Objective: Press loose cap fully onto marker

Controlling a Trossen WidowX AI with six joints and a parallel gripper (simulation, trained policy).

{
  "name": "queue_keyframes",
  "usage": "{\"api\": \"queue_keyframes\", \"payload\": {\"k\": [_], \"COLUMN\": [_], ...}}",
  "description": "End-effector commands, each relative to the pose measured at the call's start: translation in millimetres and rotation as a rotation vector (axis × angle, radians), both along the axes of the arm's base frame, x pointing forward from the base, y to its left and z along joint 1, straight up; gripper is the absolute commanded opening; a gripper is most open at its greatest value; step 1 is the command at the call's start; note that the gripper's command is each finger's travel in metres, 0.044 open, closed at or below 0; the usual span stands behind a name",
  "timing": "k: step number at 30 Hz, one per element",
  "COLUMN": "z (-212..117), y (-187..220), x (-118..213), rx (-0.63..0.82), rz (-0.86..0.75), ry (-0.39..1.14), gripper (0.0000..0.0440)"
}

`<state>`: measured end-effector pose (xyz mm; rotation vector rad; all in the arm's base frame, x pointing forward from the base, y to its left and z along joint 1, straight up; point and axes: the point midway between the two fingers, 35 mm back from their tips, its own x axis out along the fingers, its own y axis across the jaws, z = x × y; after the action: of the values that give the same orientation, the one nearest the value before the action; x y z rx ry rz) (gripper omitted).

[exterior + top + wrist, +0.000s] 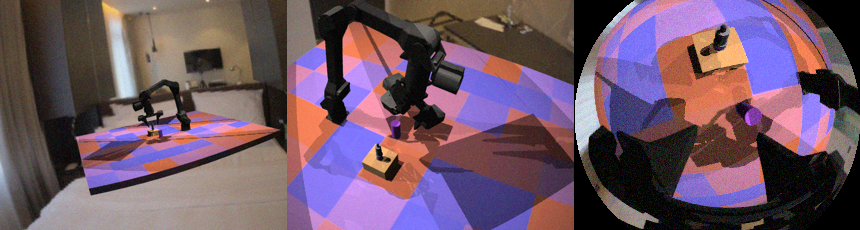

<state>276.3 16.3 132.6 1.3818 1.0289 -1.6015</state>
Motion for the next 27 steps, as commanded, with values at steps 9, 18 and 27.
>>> {"api": "queue_keyframes", "payload": {"k": [9,18,27], "z": [-13.6,-26.3,-42.8], "y": [7.4,9.4,10.1], "x": [-20.8,-32.4,-39.7], "rx": [0.045,0.060,0.069], "rz": [-0.005,0.008,0.026], "ry": [0.077,0.114,0.139], "gripper": [0.0318,0.0306,0.0291]}}
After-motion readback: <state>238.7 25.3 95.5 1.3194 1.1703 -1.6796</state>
